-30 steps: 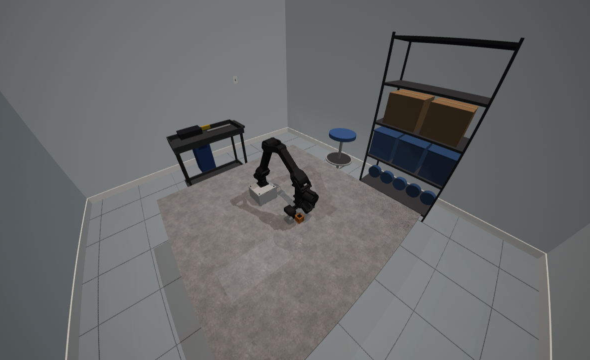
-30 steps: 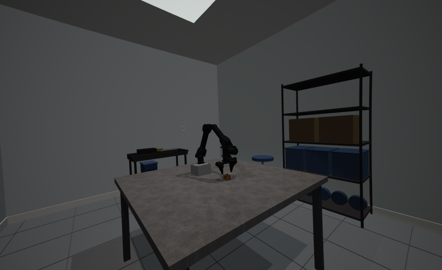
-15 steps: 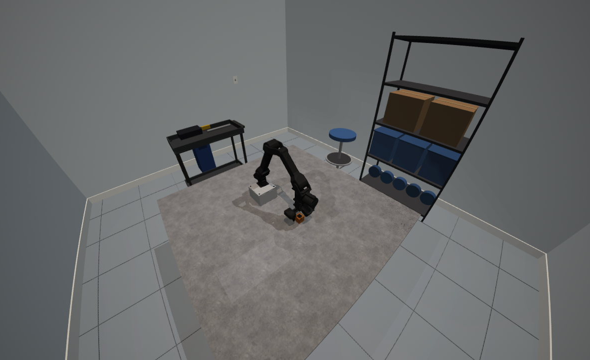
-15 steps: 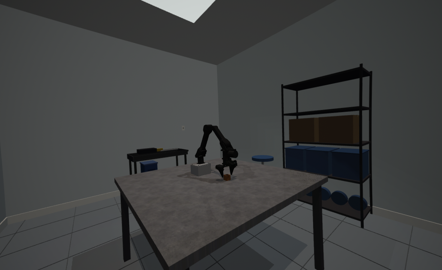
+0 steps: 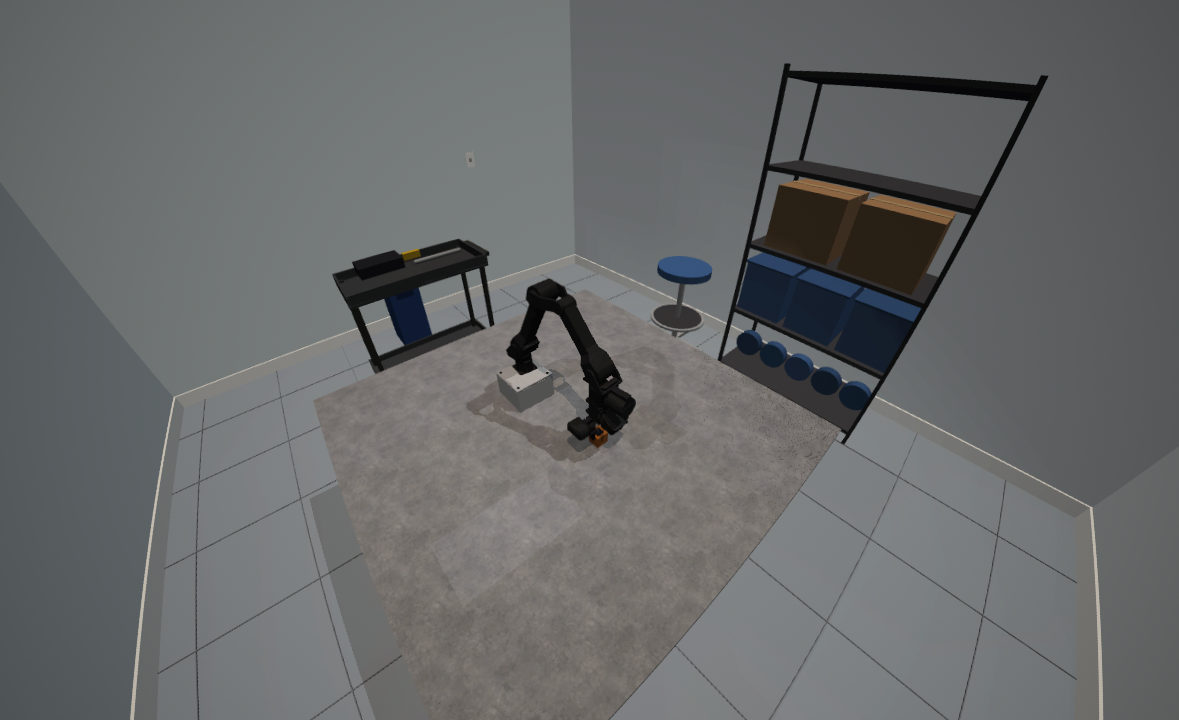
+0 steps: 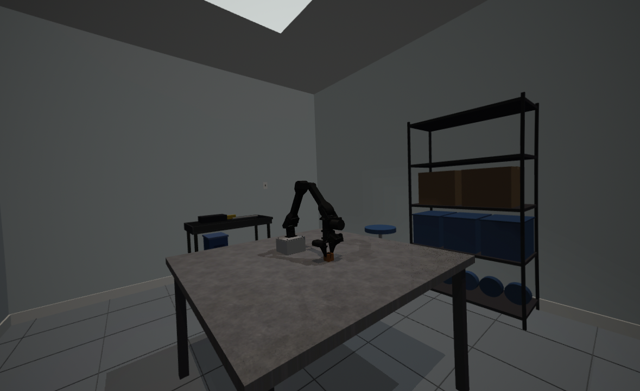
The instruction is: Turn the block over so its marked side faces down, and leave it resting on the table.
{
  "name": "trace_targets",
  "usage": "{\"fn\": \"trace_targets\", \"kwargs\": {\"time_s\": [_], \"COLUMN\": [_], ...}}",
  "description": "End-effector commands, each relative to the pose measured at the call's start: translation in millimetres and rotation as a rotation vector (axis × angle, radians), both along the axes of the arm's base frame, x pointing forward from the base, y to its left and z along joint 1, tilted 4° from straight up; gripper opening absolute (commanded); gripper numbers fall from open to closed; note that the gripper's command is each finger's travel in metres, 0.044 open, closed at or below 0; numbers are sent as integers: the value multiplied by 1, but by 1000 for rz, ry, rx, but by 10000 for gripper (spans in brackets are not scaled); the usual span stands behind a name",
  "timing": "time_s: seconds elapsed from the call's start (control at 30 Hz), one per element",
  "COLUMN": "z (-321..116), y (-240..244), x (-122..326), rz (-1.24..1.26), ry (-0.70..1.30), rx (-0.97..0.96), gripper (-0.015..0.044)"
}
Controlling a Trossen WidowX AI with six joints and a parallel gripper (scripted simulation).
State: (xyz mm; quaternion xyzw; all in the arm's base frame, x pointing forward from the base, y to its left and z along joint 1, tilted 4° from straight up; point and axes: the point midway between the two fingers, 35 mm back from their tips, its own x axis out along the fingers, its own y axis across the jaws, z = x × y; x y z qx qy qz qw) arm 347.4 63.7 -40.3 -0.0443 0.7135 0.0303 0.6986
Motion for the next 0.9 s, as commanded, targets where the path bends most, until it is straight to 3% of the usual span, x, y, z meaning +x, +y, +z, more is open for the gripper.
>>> {"fn": "trace_targets", "kwargs": {"time_s": [0.0,0.47,0.57,0.87], "z": [0,0,11,29], "y": [0,0,1,1], "x": [0,0,1,1], "rz": [5,5,5,6], "ry": [1,1,0,-10], "rx": [3,3,3,4], "gripper": [157,64,0,0]}}
